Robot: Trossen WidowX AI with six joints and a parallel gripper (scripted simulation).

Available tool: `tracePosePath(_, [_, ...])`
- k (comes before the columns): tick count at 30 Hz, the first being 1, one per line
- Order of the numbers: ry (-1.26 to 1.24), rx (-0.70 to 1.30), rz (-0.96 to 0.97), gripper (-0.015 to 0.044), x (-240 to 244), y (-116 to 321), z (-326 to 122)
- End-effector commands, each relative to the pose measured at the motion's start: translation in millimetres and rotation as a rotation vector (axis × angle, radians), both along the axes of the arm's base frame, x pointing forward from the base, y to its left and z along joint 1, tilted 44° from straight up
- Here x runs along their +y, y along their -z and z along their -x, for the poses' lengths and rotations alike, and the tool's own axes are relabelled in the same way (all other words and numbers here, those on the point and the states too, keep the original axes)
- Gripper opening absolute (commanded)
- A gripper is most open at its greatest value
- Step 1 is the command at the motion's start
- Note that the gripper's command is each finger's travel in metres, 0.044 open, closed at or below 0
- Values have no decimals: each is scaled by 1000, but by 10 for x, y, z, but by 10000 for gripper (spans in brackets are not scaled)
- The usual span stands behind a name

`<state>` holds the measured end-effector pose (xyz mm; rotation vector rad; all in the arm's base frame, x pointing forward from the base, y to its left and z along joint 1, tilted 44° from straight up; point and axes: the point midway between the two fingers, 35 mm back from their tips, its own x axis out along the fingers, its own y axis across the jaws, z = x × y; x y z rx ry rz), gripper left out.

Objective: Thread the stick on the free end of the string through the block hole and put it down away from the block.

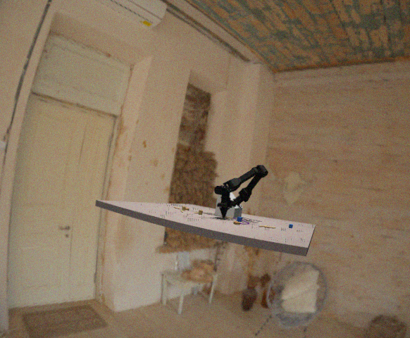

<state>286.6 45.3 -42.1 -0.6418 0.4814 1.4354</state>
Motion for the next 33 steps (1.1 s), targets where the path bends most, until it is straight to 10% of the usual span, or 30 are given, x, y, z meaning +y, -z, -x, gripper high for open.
tracePosePath(1, [3, 8, 3, 0, -39, 29, 12])
tracePosePath(33, [-31, 34, 6, 0, -36, 186, -27])
